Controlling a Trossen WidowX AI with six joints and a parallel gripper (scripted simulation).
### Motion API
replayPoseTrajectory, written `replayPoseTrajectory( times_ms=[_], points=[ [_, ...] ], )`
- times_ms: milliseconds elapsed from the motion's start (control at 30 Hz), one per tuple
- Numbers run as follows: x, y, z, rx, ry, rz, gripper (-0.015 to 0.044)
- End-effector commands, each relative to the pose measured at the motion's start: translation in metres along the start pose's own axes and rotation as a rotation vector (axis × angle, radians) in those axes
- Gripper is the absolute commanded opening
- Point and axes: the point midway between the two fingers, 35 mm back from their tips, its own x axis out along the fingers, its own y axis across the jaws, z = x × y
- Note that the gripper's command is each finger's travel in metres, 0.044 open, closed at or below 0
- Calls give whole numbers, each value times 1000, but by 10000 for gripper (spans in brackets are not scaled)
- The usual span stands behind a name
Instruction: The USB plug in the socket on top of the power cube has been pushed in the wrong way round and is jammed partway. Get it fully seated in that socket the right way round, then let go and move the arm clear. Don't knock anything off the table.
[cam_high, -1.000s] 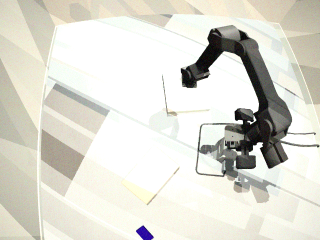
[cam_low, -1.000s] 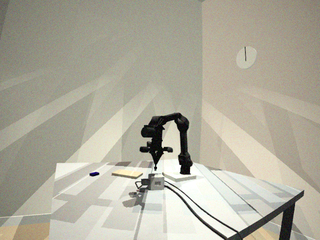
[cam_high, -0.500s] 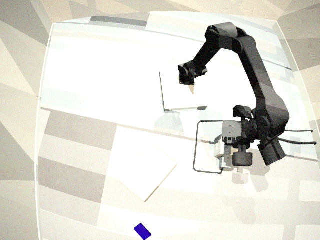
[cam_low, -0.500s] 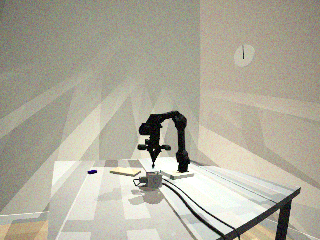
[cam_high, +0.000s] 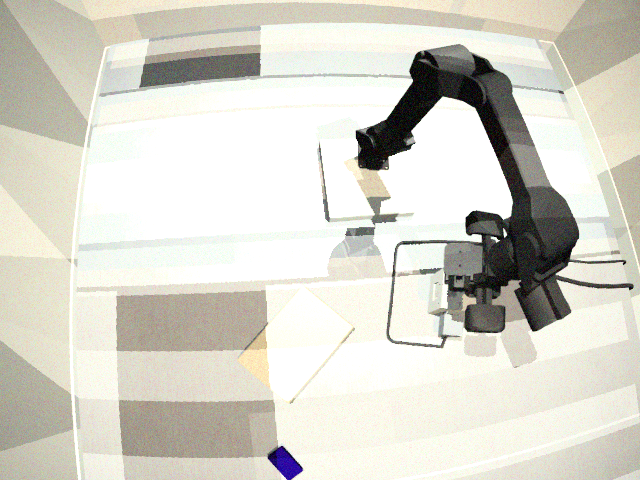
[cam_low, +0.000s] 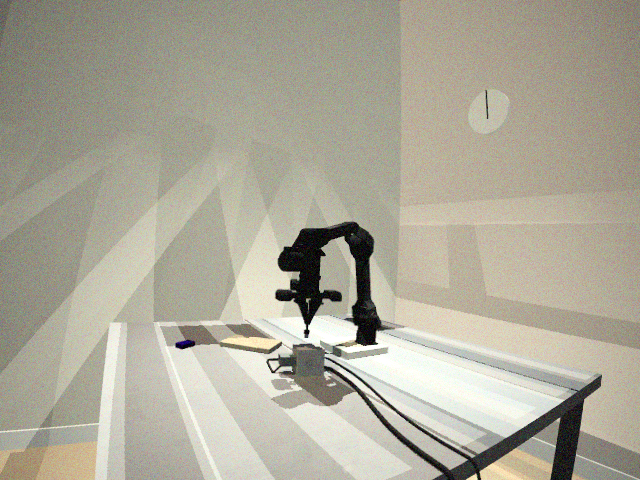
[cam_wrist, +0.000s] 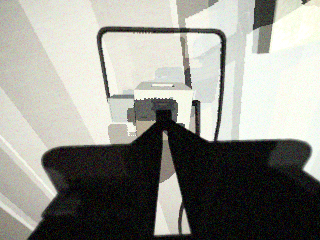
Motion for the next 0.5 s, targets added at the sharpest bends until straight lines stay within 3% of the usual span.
replayPoseTrajectory(
  times_ms=[0,467],
  points=[
    [1,-1,0,6,-1,-2,0],
    [3,-1,0,11,-1,-2,0]
  ],
)
